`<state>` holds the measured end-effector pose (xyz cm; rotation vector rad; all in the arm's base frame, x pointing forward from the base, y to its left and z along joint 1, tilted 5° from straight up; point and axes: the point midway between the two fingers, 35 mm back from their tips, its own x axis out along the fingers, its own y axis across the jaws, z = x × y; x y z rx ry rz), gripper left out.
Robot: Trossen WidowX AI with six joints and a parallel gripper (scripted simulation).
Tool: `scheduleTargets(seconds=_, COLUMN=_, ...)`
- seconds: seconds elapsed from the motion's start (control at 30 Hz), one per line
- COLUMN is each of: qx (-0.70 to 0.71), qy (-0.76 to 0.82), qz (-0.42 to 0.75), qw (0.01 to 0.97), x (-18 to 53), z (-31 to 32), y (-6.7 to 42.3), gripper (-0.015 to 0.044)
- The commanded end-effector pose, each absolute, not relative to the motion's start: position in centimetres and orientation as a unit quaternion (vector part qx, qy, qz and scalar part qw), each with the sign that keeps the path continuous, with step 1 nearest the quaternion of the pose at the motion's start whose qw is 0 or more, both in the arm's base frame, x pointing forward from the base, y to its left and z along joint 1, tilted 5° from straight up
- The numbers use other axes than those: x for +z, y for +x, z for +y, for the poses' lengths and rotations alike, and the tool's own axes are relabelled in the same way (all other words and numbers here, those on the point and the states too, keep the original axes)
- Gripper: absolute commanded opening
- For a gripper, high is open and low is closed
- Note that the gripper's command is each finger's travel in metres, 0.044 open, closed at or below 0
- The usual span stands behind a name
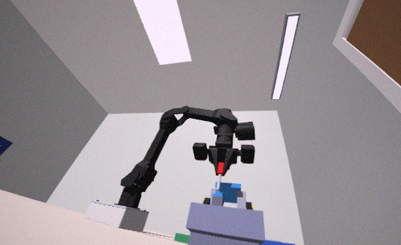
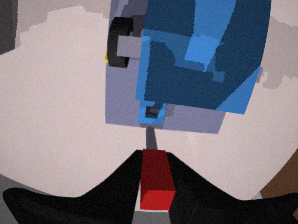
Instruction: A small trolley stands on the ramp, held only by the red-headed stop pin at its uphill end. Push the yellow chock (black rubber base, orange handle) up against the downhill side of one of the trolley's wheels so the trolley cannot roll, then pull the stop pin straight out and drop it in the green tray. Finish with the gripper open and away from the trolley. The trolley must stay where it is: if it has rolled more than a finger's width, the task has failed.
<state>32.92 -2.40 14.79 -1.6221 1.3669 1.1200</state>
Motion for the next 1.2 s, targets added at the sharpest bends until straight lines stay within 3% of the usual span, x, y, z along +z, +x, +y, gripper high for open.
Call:
scheduleTargets(seconds=0.0, qx=0.432, qy=-0.633, qz=0.53, qw=0.364, x=15.1, z=-3.2, y=33.1, gripper=0.0)
scheduleTargets(seconds=0.57, qx=0.431, qy=-0.634, qz=0.53, qw=0.363, x=15.7, z=-5.2, y=33.6, gripper=0.0)
scheduleTargets(seconds=1.17, qx=0.432, qy=-0.633, qz=0.531, qw=0.362, x=15.4, z=-6.3, y=28.1, gripper=0.0)
